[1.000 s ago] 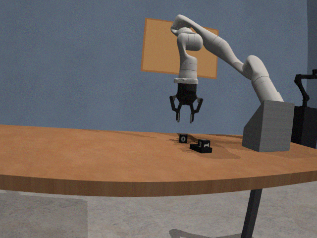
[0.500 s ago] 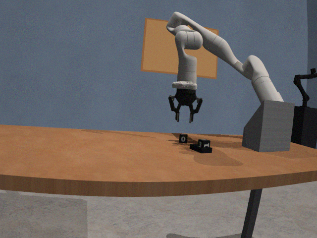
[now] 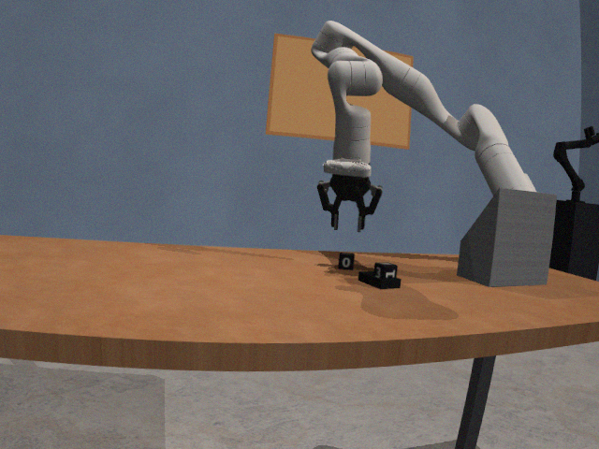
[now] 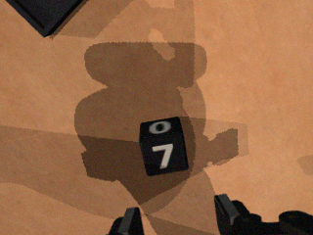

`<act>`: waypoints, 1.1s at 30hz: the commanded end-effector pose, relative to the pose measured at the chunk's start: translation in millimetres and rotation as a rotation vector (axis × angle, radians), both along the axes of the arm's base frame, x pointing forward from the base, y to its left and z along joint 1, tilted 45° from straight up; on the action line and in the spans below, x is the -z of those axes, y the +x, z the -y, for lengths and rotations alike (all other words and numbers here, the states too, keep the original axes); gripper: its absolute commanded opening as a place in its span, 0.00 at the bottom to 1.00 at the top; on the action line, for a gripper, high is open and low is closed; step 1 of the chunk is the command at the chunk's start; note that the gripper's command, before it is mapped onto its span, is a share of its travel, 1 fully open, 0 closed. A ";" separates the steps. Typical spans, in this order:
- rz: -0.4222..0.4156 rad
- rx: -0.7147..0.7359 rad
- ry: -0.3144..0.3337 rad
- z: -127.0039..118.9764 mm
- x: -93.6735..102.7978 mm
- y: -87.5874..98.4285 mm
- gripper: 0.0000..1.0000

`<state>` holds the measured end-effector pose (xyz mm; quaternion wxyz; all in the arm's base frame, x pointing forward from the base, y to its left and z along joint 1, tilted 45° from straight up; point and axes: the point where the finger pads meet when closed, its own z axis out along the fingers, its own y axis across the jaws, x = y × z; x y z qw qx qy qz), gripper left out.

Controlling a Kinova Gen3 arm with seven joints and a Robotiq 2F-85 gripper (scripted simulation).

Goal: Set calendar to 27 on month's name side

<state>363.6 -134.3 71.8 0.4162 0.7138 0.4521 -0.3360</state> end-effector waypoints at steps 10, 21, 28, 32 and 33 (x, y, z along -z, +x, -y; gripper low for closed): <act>-0.049 0.027 -0.139 -7.7 10.0 1.0 0.48; -0.066 0.049 -0.204 -6.5 11.1 1.6 0.48; -0.105 0.095 -0.355 -7.3 12.7 2.0 0.48; -0.111 0.102 -0.384 -8.1 13.0 1.9 0.48; -0.111 0.102 -0.384 -8.1 13.0 1.9 0.48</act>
